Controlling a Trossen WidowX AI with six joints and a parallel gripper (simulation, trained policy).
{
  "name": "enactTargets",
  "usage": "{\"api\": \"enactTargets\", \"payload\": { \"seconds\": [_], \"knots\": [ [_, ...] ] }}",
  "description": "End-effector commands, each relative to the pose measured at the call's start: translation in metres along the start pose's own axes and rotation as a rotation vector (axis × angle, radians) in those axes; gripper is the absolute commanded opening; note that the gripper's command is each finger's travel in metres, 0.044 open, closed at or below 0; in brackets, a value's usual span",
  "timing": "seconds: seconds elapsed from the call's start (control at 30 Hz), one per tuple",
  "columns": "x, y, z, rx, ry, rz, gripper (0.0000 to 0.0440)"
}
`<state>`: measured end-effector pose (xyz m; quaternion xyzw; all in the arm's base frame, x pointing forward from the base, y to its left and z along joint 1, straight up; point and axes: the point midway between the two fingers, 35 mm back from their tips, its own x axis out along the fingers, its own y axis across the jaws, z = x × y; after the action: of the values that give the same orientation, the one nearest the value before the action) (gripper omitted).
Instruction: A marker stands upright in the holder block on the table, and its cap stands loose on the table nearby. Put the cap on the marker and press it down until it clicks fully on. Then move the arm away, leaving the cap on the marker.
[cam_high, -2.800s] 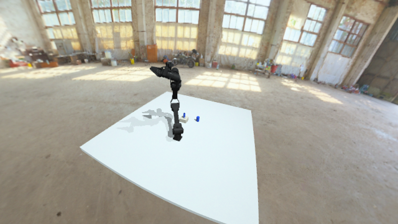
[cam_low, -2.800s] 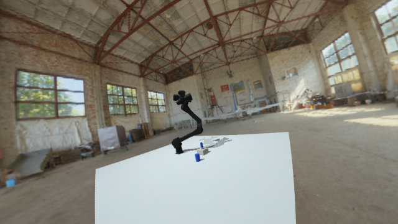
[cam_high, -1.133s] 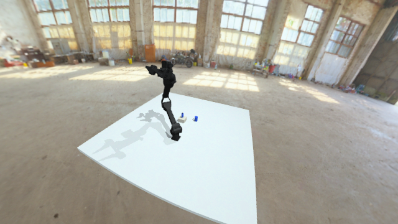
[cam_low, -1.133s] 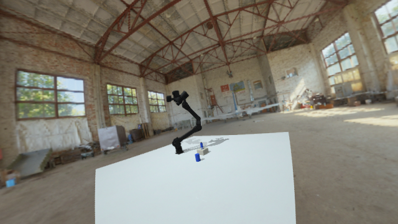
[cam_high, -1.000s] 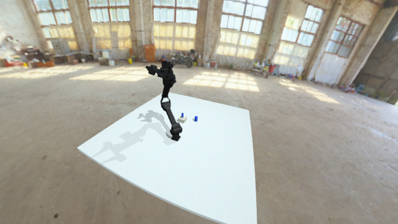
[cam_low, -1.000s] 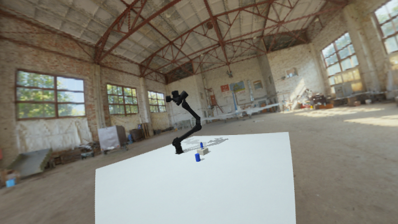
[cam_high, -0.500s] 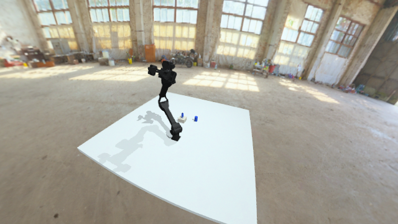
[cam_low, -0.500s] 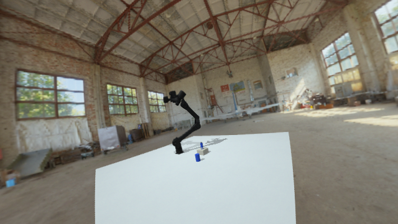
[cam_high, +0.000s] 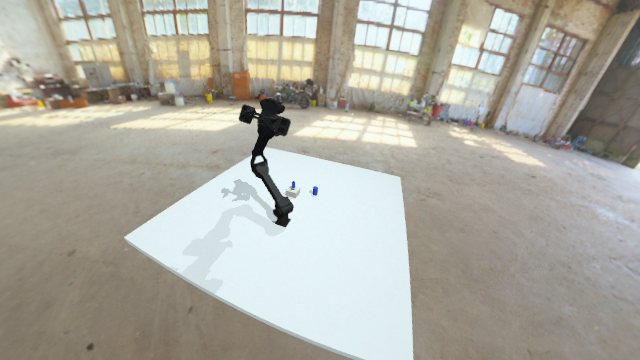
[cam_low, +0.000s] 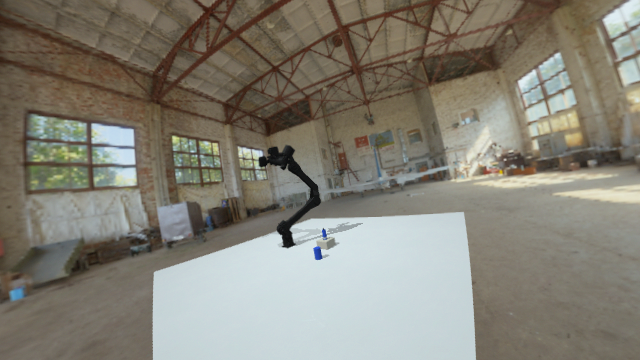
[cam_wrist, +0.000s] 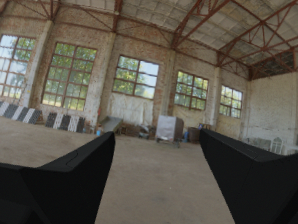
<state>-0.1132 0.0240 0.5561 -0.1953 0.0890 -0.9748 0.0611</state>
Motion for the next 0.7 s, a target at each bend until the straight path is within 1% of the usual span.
{"api": "enactTargets", "payload": {
  "seconds": [0.0, 0.67],
  "knots": [
    [0.003, 0.009, 0.000, 0.003, 0.002, 0.045, 0.0315],
    [0.014, 0.062, -0.007, 0.003, 0.034, 0.278, 0.0313]
  ]
}}
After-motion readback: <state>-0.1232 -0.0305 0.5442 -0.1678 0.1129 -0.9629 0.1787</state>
